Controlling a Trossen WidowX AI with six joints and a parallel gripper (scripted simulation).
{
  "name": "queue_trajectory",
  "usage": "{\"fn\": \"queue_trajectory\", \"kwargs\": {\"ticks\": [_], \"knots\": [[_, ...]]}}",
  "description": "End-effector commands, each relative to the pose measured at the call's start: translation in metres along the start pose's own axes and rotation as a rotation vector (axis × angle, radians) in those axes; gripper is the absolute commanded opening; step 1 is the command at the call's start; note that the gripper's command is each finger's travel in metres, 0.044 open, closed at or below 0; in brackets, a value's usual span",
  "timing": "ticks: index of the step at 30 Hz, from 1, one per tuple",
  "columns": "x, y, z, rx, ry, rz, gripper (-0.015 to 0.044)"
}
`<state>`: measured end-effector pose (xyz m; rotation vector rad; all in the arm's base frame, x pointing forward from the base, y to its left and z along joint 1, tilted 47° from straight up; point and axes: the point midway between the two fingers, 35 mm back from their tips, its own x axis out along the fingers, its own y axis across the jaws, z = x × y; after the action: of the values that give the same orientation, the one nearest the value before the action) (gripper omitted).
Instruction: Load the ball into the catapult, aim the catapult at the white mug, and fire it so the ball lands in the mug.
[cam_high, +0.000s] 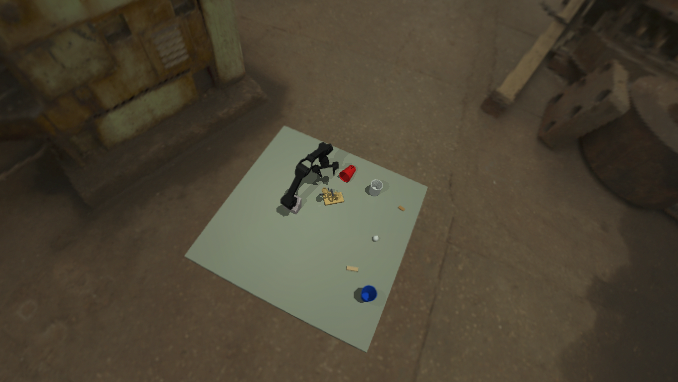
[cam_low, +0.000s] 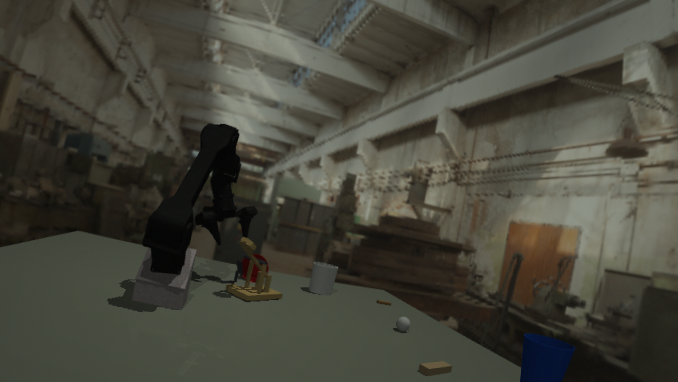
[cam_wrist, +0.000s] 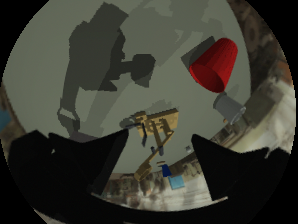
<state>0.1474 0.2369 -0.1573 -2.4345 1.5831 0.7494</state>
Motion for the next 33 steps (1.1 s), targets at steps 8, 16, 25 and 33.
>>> {"fn": "queue_trajectory", "kwargs": {"ticks": [8,16,25,33], "knots": [[-0.011,-0.068,-0.004,0.322,-0.193,-0.022,0.0440],[-0.017,-0.115,-0.010,0.565,-0.303,-0.028,0.0440],[-0.020,-0.168,-0.029,0.847,-0.417,-0.030,0.0440],[-0.020,-0.215,-0.054,1.104,-0.511,-0.027,0.0440]]}}
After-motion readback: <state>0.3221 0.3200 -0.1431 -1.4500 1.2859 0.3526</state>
